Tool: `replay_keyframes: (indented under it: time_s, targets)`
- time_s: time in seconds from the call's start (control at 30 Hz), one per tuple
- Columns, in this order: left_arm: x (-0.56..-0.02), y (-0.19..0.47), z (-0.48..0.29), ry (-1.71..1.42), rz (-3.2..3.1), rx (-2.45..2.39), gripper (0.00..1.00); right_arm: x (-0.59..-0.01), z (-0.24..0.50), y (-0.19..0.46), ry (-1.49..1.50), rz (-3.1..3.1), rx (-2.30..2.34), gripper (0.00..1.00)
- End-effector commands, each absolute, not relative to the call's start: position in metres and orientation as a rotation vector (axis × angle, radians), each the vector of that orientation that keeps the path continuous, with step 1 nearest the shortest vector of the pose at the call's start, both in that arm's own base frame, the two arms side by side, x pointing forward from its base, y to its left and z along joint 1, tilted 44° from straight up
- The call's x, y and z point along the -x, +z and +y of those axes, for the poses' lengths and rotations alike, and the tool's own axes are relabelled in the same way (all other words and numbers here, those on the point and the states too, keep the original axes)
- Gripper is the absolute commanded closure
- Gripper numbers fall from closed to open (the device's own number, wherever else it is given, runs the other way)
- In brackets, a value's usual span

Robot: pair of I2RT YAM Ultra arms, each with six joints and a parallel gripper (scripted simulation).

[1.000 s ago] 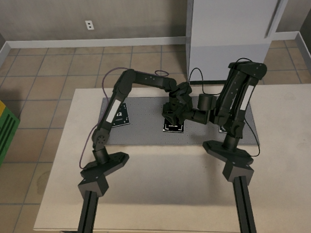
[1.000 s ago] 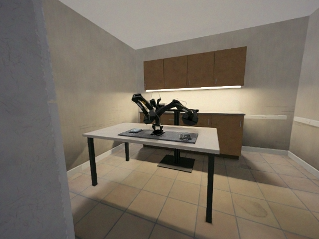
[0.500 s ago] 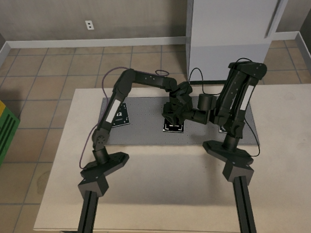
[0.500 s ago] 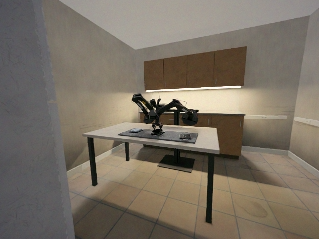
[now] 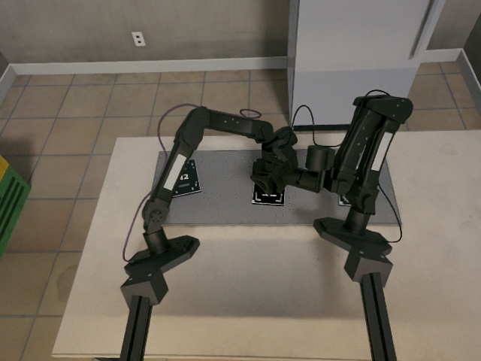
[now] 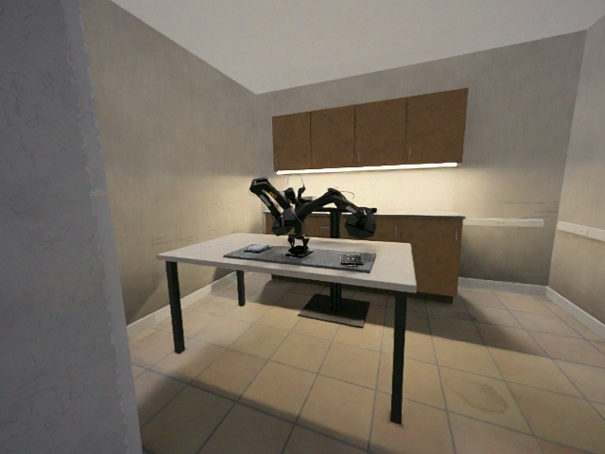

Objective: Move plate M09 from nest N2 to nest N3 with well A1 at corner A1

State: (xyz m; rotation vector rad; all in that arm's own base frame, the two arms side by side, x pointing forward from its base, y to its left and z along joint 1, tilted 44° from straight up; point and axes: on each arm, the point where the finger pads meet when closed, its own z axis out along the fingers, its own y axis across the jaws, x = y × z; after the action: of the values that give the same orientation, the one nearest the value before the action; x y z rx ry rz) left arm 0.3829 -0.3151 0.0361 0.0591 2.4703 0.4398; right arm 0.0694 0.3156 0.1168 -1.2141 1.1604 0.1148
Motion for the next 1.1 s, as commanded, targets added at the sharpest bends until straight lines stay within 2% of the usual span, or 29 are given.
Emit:
replay_keyframes:
  time_s: [0.0, 0.37, 1.07]
  targets:
    - [-0.385, 0.035, -0.316, 0.435, 2.447, -0.078, 0.2, -0.066, 0.315, 0.111, 0.109, 1.149, 1.237, 0.0]
    - [-0.395, 0.013, -0.307, 0.455, 2.479, -0.072, 0.2, -0.066, 0.315, 0.111, 0.109, 1.149, 1.237, 0.0]
    - [-0.39, 0.035, -0.314, 0.46, 2.484, -0.073, 0.2, -0.066, 0.315, 0.111, 0.109, 1.149, 1.237, 0.0]
